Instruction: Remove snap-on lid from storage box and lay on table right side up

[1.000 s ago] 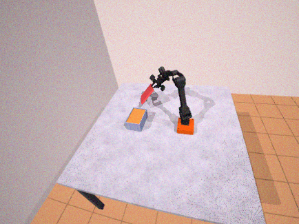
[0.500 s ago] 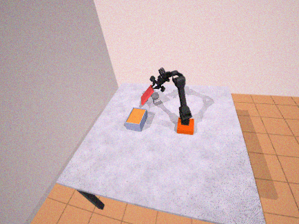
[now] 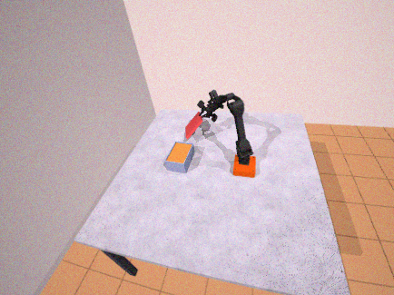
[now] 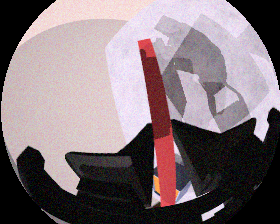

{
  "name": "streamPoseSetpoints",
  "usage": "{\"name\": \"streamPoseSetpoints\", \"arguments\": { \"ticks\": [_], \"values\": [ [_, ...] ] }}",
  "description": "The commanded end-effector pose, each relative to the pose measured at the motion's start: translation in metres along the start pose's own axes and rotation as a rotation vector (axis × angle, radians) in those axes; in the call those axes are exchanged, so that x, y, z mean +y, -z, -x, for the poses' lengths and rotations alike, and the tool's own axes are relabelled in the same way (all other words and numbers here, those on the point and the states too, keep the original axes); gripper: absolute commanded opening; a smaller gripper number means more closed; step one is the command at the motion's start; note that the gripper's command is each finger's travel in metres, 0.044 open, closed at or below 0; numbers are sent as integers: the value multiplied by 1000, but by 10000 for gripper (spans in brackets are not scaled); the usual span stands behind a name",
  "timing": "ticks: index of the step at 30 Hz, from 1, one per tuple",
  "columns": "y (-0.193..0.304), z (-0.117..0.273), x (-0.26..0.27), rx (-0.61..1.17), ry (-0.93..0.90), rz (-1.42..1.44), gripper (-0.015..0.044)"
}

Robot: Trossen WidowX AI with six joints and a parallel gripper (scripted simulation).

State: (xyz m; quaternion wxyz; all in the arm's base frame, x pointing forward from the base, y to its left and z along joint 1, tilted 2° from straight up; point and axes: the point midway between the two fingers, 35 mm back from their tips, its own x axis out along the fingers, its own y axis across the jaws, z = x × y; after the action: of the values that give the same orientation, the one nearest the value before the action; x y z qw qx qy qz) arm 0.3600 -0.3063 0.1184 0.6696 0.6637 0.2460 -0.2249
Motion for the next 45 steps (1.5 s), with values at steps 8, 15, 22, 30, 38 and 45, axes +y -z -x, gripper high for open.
{"name": "streamPoseSetpoints", "arguments": {
  "ticks": [8, 15, 22, 30, 38, 45],
  "values": [
    [2, -9, -13, 7, 9, -8, 0],
    [2, -12, -17, 7, 9, -8, 0],
    [2, -16, -21, 7, 9, -8, 0],
    [2, -20, -26, 7, 9, -8, 0],
    [2, -24, -31, 7, 9, -8, 0],
    [3, -27, -36, 7, 9, -8, 0]
  ]
}}
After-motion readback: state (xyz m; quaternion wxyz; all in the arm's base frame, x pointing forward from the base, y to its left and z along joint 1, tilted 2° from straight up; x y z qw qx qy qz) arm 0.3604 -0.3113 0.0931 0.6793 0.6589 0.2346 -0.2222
